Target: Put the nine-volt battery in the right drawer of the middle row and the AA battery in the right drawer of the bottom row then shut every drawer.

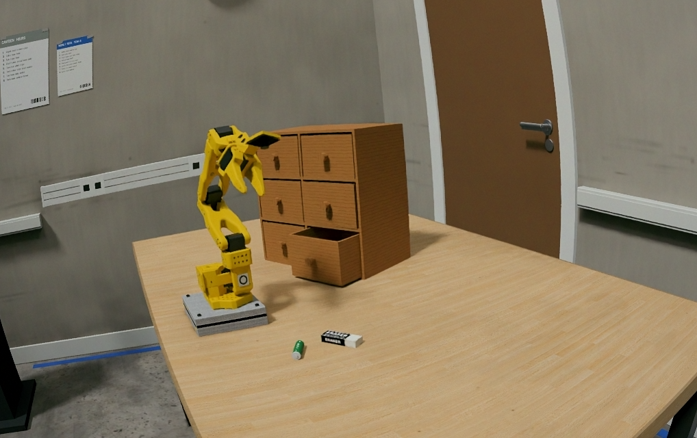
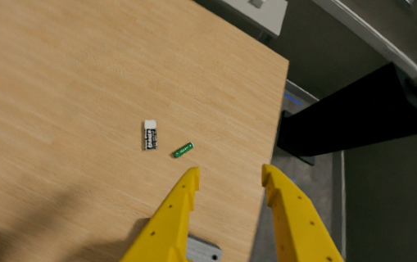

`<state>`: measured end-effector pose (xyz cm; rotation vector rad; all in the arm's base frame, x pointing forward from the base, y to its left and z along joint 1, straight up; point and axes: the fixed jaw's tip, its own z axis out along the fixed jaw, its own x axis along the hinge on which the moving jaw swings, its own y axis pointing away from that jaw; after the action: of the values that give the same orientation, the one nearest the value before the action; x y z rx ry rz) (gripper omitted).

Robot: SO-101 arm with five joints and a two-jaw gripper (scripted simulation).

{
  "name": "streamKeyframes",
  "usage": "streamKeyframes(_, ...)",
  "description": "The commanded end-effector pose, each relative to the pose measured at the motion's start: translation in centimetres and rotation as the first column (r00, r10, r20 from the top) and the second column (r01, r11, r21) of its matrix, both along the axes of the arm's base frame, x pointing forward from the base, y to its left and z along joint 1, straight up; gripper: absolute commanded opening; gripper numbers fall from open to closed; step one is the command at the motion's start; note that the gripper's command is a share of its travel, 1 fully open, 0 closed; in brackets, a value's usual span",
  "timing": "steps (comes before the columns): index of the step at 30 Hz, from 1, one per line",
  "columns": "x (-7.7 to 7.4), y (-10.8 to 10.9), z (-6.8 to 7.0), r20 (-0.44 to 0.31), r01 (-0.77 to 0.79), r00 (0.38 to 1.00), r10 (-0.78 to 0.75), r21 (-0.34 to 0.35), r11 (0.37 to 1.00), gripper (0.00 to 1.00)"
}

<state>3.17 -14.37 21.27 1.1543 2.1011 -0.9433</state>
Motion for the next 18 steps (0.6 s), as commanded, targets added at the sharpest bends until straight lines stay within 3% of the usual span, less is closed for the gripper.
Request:
streamKeyframes(1,-0.1,-0.7,-0.1,-0.073,-0.045,0.996,0.046,0.017,0.999,0.21)
streamKeyframes(8,0.0,-1.9,-1.3,-0.214,-0.155,0.962,0.172,0.092,0.984,0.21)
streamKeyframes(18,0.1,-3.5,-3.3,-0.376,-0.313,0.844,0.382,0.231,0.921,0.21)
